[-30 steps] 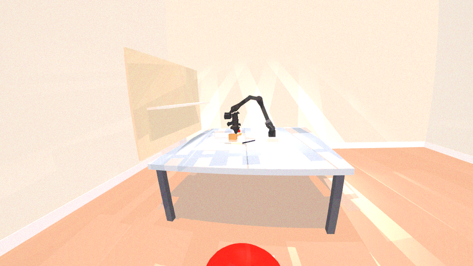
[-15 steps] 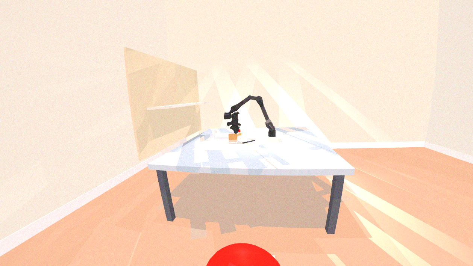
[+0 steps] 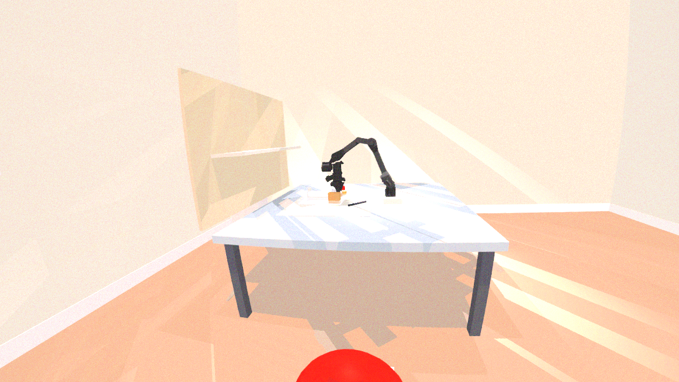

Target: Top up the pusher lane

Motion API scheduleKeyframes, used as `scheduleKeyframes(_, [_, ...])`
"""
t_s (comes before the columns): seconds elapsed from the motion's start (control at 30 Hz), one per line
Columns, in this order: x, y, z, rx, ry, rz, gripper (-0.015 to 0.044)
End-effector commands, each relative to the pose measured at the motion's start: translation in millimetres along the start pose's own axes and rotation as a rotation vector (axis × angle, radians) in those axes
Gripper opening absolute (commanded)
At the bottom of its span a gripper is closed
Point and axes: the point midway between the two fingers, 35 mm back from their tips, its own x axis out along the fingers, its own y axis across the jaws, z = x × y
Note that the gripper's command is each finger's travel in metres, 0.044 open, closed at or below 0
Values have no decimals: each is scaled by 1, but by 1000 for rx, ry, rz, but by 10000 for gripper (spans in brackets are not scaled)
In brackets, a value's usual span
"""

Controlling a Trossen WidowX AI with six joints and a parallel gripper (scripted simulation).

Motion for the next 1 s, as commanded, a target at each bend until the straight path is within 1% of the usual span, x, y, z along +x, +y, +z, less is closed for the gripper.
scheduleKeyframes(0.0, [0, 0, 7, 4, -28, 2, 0])
scheduleKeyframes(0.97, [12, 0, 5, 4, -28, 2, 0])
